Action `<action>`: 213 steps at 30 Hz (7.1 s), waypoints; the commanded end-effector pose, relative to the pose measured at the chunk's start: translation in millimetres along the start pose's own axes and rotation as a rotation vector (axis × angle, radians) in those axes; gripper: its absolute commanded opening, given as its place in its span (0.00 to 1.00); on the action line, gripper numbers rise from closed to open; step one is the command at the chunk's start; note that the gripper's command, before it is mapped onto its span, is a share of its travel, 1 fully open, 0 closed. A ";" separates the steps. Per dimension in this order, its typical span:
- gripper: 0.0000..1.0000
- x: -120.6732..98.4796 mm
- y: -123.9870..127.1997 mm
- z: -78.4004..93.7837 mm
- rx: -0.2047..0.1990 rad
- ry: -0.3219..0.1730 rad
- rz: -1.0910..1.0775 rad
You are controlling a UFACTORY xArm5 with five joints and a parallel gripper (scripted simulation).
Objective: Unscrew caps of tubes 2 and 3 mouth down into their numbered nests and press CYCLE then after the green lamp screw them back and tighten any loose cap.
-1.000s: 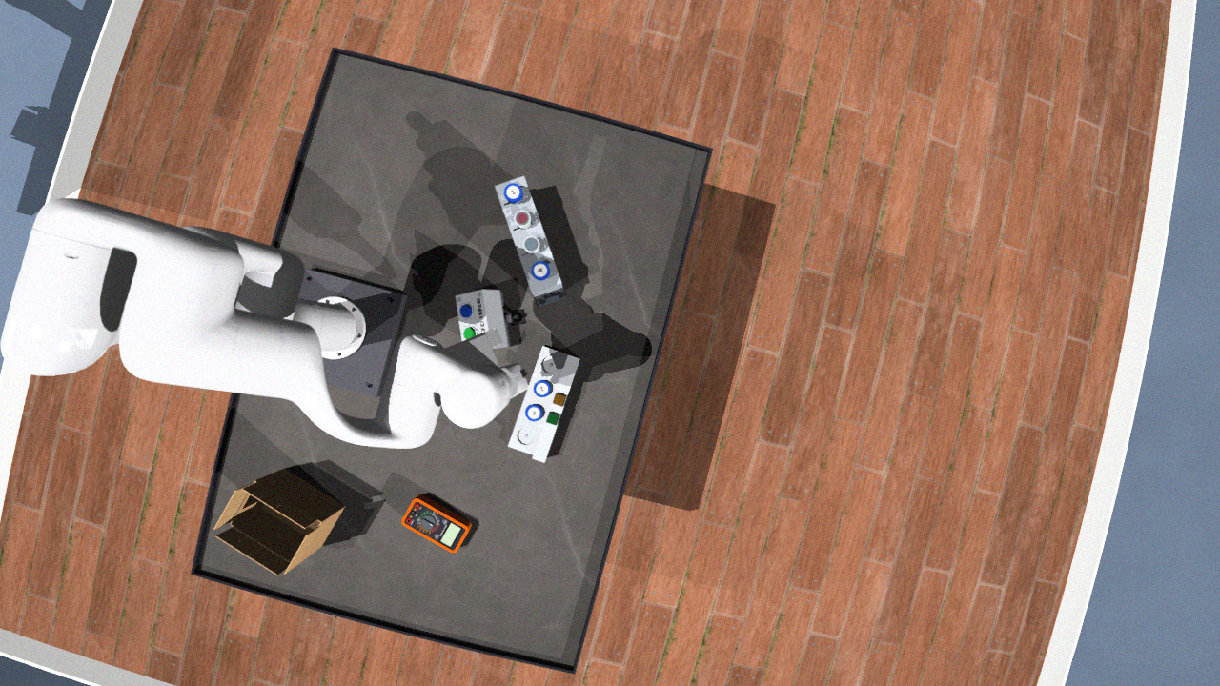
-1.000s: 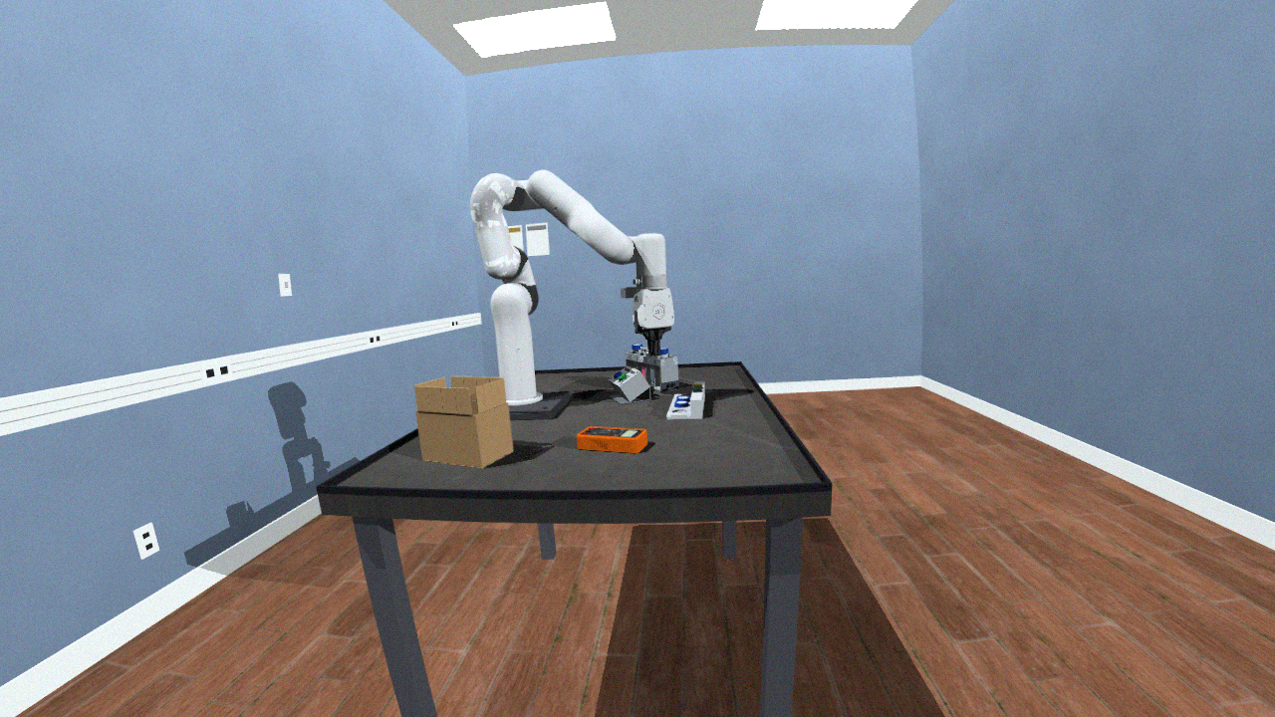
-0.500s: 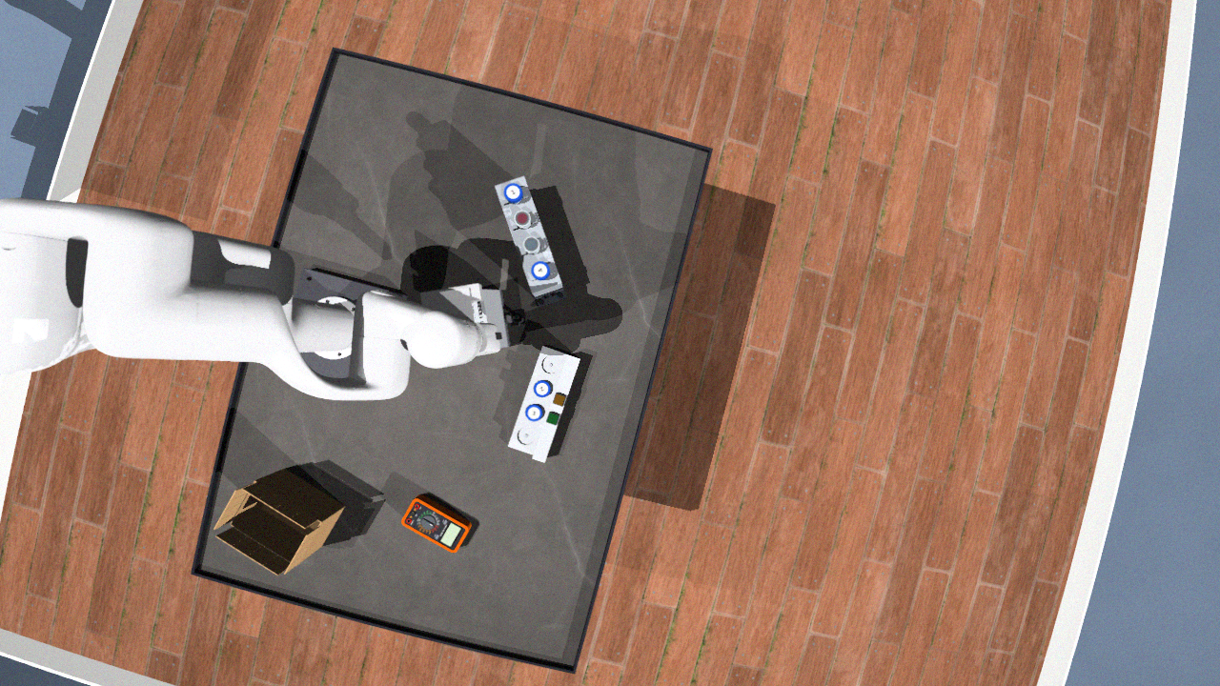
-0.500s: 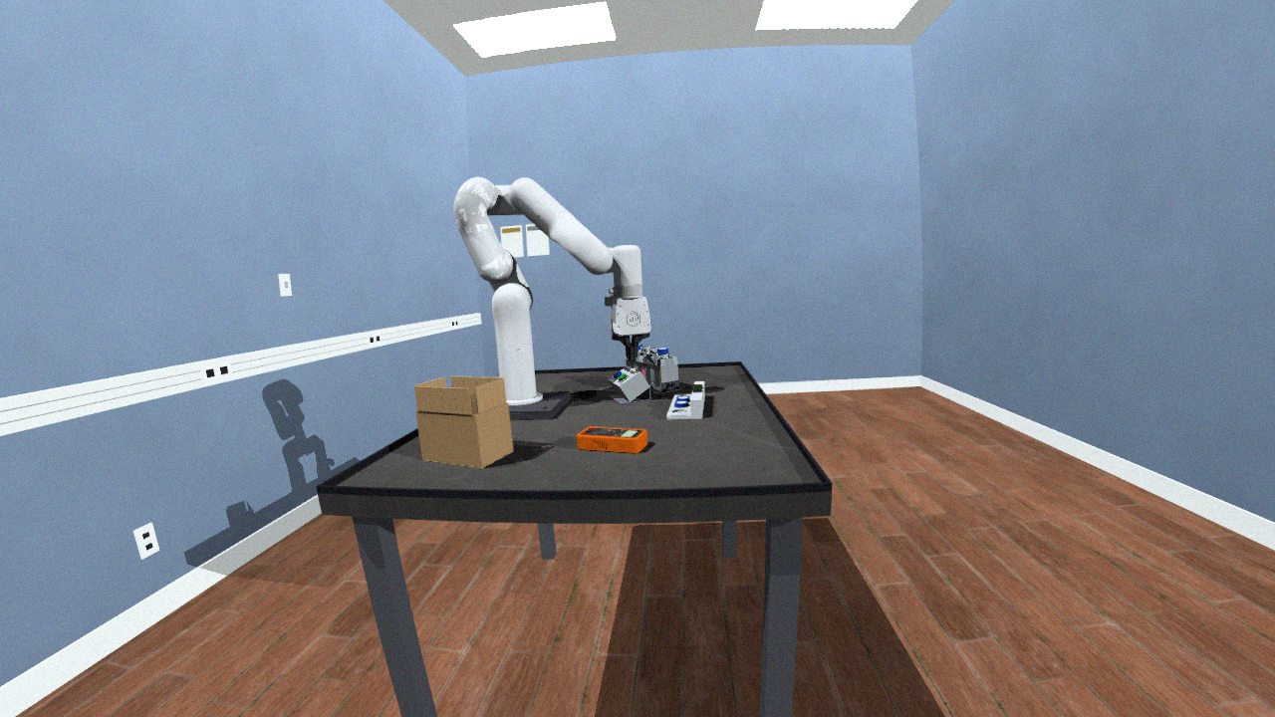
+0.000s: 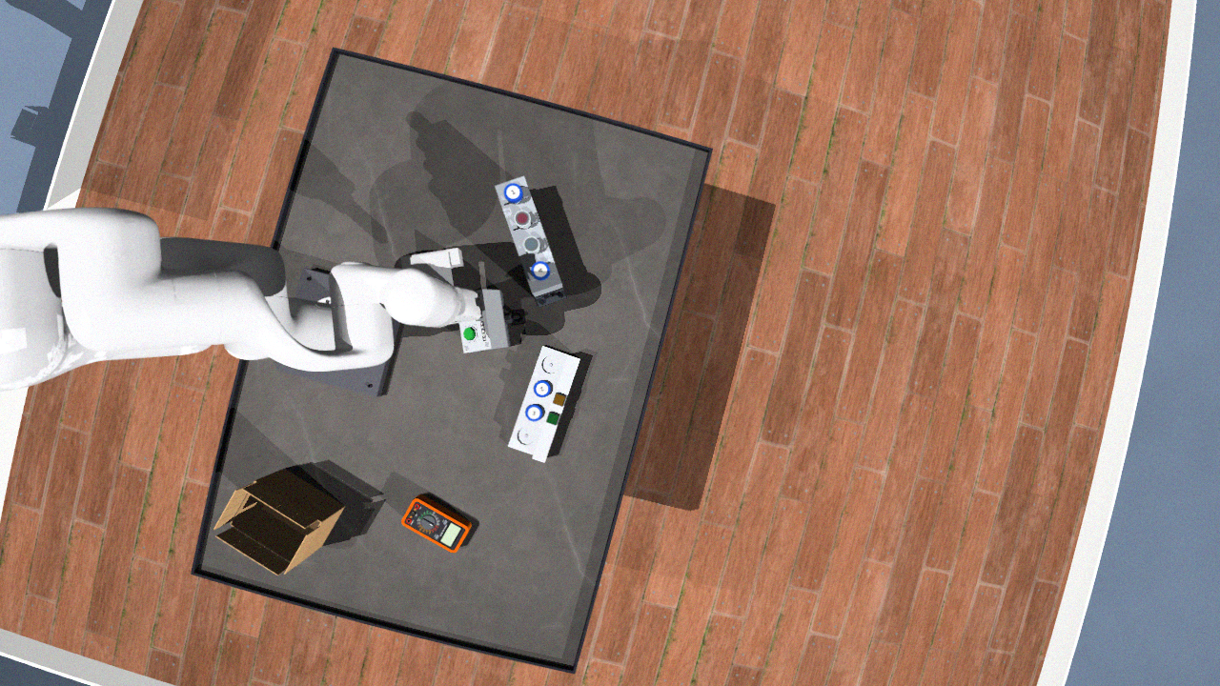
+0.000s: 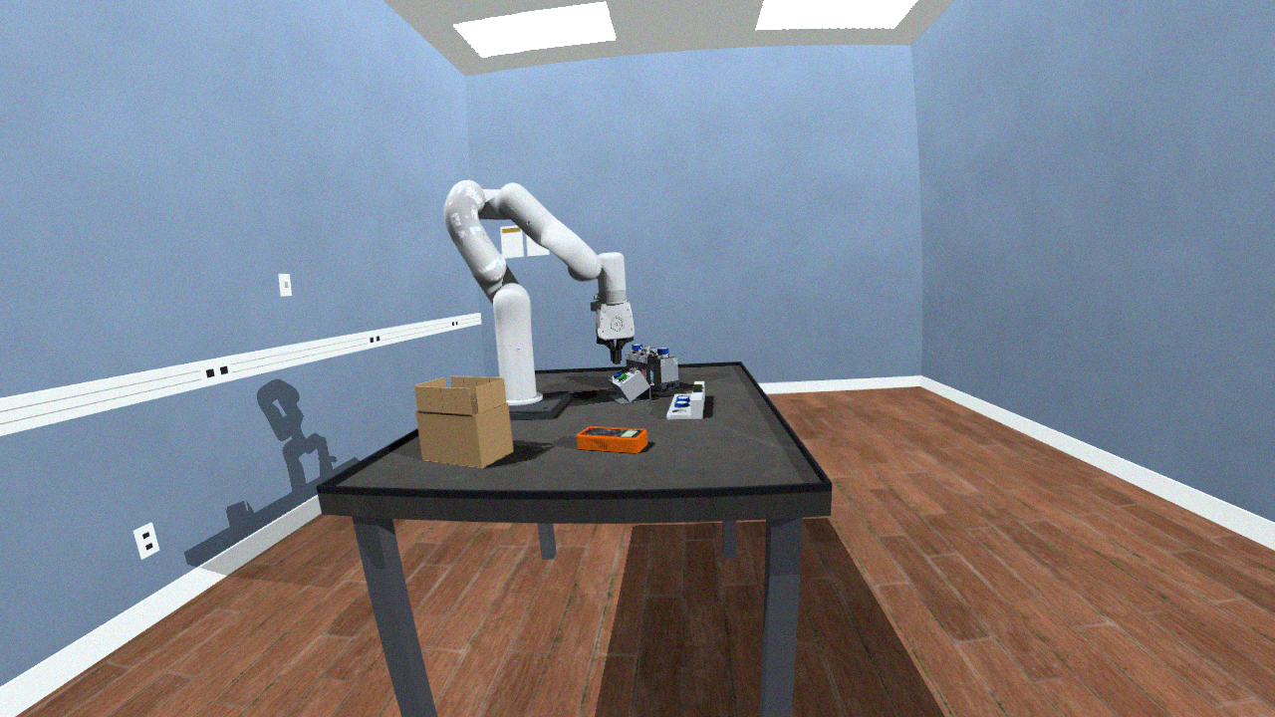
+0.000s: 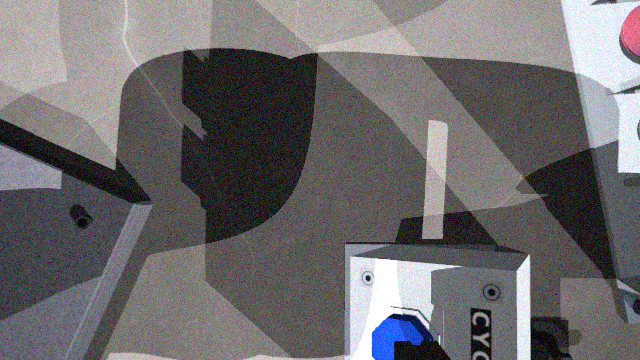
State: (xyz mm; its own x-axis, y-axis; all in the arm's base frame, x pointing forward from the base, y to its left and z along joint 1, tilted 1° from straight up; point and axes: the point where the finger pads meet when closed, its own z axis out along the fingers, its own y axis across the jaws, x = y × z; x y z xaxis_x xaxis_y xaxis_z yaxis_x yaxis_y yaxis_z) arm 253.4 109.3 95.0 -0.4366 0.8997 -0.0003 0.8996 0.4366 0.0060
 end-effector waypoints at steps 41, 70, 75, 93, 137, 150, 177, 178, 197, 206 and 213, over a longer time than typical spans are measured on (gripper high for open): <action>0.00 0.9 0.6 23.3 -0.002 -0.012 0.001; 0.00 0.9 0.6 28.3 -0.002 -0.012 0.001; 0.00 1.0 0.6 13.3 -0.002 -0.012 0.001; 1.00 -22.5 23.9 0.7 -0.001 -0.011 -0.311; 1.00 -189.0 188.2 10.6 0.004 -0.013 -1.082; 1.00 -221.2 219.9 12.5 0.004 -0.013 -1.082; 1.00 -221.2 219.9 12.5 0.004 -0.013 -1.082; 1.00 -221.2 219.9 12.5 0.004 -0.013 -1.082; 1.00 -221.2 219.9 12.5 0.004 -0.013 -1.082; 1.00 -221.2 219.9 12.5 0.004 -0.013 -1.082; 1.00 -221.2 219.9 12.5 0.004 -0.013 -1.082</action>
State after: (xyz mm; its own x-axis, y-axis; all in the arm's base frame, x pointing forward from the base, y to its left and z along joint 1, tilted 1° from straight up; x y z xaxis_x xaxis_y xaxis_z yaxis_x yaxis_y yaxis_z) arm 546.7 6.3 82.2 -0.9993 0.0371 -0.0101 0.0371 0.9993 0.0005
